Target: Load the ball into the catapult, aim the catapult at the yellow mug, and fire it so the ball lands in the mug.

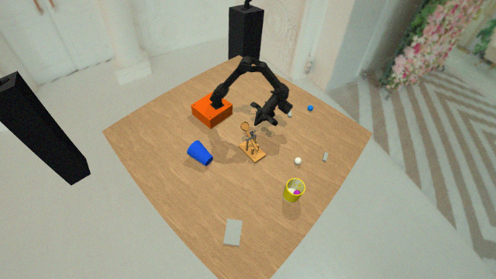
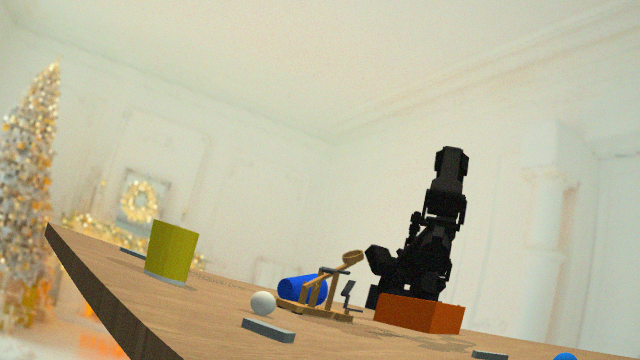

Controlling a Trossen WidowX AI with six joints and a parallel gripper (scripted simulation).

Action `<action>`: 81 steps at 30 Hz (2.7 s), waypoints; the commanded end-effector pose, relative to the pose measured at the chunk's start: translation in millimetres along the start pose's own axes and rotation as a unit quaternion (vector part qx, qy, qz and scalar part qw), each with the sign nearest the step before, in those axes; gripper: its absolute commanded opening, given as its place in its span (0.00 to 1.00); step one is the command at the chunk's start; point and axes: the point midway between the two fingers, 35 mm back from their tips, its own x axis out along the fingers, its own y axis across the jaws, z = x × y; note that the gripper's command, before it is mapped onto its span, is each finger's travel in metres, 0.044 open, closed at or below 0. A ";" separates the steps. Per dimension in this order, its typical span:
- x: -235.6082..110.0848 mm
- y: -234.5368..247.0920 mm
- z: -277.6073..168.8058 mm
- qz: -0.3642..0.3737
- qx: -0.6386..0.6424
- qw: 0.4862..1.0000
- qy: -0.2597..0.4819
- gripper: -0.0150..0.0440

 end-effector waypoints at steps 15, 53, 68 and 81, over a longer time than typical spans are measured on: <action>-44.7 -41.6 -11.8 0.016 0.136 0.986 -0.098 0.74; -53.7 -231.3 -108.8 0.038 0.553 0.743 -0.376 1.00; -53.1 -310.5 -224.3 -0.011 0.668 0.562 -0.488 1.00; -57.1 -309.9 -234.2 -0.010 0.675 0.549 -0.493 1.00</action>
